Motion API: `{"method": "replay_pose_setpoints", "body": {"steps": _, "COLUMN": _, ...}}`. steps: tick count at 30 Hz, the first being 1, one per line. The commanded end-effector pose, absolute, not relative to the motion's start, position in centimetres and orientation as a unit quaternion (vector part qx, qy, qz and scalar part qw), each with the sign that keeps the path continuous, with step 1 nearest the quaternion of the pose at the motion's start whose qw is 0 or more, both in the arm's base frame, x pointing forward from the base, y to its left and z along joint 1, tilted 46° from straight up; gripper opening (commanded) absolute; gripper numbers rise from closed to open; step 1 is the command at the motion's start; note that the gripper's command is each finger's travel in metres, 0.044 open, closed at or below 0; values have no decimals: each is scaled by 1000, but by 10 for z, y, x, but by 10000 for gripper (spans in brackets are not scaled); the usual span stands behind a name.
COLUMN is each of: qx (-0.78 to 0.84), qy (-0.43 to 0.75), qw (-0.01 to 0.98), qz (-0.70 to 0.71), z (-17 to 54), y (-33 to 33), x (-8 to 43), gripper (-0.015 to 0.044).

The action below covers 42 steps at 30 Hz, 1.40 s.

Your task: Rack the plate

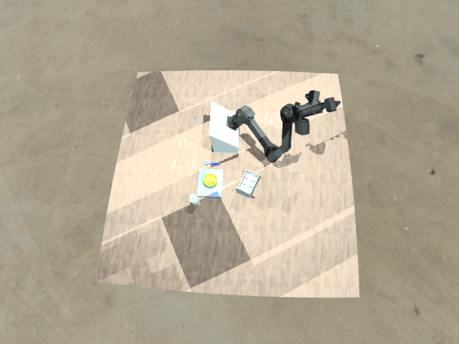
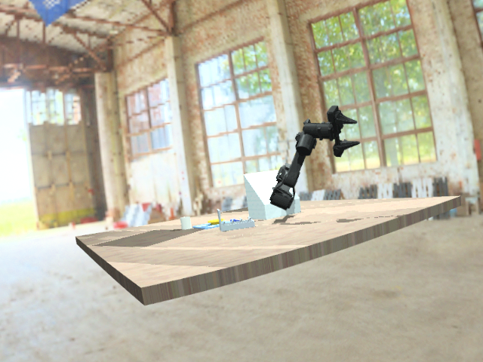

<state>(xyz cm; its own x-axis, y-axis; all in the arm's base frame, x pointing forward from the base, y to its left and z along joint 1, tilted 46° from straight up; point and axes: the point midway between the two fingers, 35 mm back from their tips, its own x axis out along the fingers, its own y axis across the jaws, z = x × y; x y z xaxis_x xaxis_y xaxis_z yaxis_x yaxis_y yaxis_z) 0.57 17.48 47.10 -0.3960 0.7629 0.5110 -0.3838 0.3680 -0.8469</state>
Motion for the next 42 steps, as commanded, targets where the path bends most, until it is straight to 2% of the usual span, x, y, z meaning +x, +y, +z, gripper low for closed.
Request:
{"method": "replay_pose_setpoints", "body": {"steps": 1, "qx": -149, "qy": -638, "qw": 528, "qz": 540, "z": 472, "y": 174, "x": 5, "gripper": 400}}
{"method": "replay_pose_setpoints", "body": {"steps": 10, "qx": -149, "qy": -736, "qw": 491, "qz": 441, "z": 500, "y": 144, "x": -28, "gripper": 400}}
{"method": "replay_pose_setpoints", "body": {"steps": 21, "qx": -107, "qy": -797, "qw": 459, "qz": 377, "z": 518, "y": 105, "x": -62, "gripper": 400}}
{"method": "replay_pose_setpoints", "body": {"steps": 42, "qx": -30, "qy": -914, "qw": 399, "qz": 61, "z": 550, "y": -16, "x": -119, "gripper": 400}}
